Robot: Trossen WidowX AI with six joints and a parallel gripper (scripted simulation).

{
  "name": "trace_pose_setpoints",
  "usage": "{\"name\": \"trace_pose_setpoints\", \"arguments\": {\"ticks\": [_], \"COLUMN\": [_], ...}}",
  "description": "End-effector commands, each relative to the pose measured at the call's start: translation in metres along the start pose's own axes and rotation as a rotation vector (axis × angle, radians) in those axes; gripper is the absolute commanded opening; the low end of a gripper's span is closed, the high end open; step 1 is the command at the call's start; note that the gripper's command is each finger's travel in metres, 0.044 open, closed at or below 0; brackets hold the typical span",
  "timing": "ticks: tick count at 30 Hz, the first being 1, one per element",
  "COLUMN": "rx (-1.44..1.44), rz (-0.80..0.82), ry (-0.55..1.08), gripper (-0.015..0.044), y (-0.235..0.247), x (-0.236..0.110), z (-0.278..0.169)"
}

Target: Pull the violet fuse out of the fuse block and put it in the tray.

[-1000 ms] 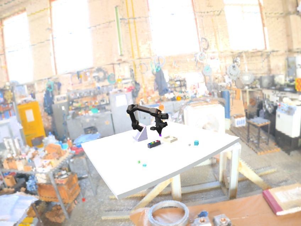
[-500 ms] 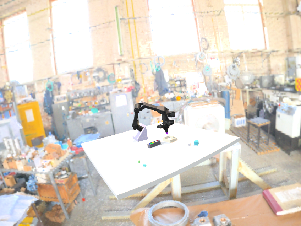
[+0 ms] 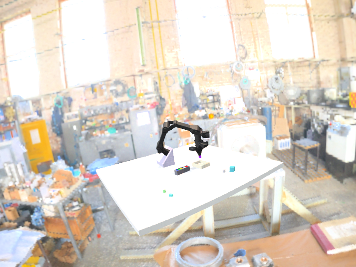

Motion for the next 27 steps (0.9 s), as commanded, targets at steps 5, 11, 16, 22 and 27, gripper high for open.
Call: {"name": "trace_pose_setpoints", "arguments": {"ticks": [5,11,16,22,27], "rx": [0.004,0.005,0.005,0.005,0.013], "rz": [0.003,0.003,0.002,0.002,0.008], "ry": [0.003,0.003,0.003,0.004,0.003], "gripper": [0.0,0.0,0.0,0.0,0.0026], "y": [0.003,0.003,0.003,0.003,0.002], "x": [0.014,0.024,0.032,0.039,0.036], "z": [0.001,0.001,0.0,0.0,0.001]}}
Point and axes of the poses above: the point midway between the two fingers, 35 mm back from their tips, its own x axis out along the fingers, its own y axis across the jaws, z = x × y, the point moved 3 cm from there along -x, back along the fingers, and after that the axes turned 8 degrees about -x, right-handed, at the moved point
